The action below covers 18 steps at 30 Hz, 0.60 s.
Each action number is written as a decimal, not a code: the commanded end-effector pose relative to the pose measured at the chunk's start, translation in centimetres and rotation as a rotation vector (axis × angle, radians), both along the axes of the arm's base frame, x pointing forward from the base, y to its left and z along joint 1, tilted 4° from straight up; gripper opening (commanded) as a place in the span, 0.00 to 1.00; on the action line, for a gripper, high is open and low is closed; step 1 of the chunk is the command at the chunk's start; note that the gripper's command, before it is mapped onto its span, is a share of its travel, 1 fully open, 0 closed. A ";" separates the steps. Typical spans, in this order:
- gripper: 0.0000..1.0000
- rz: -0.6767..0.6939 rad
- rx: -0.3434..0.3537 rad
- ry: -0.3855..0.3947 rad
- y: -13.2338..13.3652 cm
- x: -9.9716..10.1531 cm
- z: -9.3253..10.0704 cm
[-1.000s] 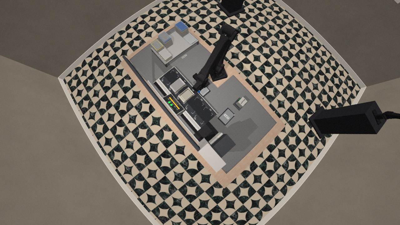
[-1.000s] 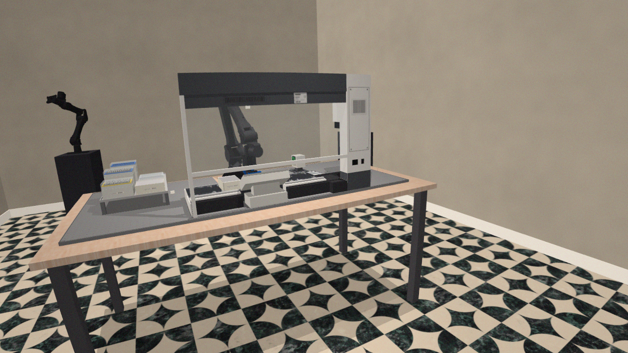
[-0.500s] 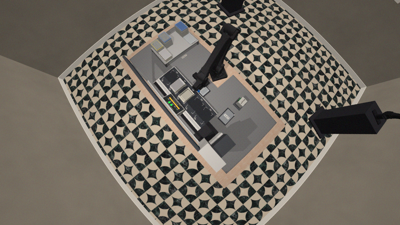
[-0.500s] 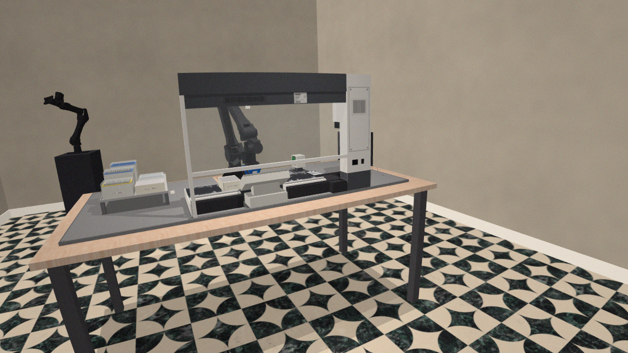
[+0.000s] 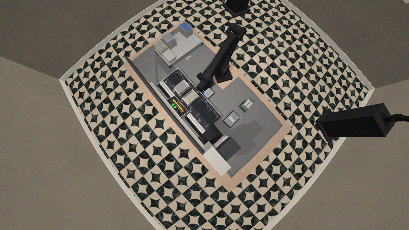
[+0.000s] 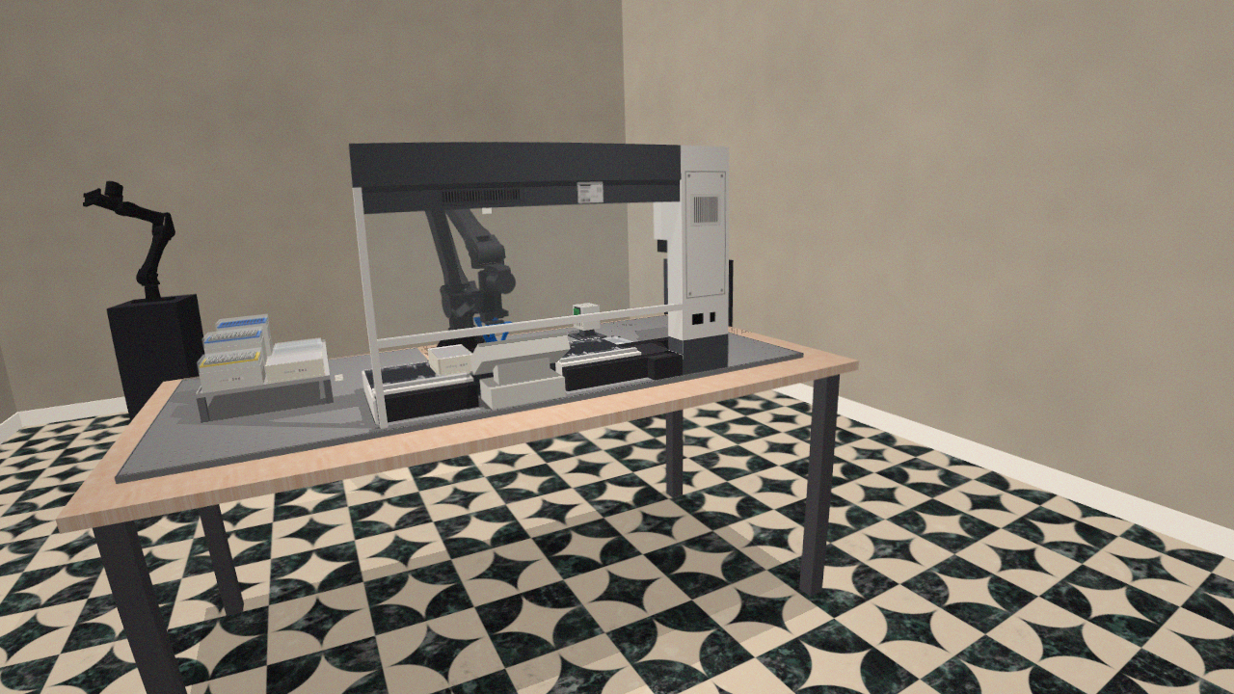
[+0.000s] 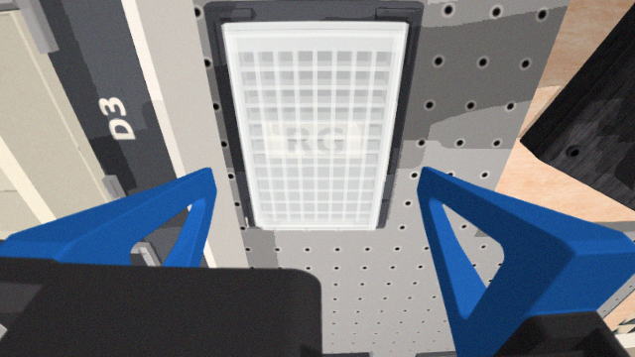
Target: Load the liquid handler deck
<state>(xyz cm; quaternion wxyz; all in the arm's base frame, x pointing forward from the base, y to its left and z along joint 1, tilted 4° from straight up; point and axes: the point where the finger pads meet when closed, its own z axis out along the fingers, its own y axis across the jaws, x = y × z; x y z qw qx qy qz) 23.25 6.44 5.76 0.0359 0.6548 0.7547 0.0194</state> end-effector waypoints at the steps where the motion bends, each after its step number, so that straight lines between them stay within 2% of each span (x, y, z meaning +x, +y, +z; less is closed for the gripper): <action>1: 1.00 0.005 0.018 -0.053 1.0 1.8 2.7; 3: 1.00 0.005 0.018 -0.053 1.0 1.8 2.7; 4: 1.00 0.007 0.006 -0.020 0.7 0.8 1.7; 6: 1.00 0.005 0.018 -0.054 1.0 1.8 3.2; 13: 1.00 0.005 0.018 -0.055 1.0 1.6 4.5; 15: 1.00 0.005 0.014 -0.042 0.8 1.1 4.3; 18: 1.00 0.005 0.018 -0.056 1.0 1.5 5.4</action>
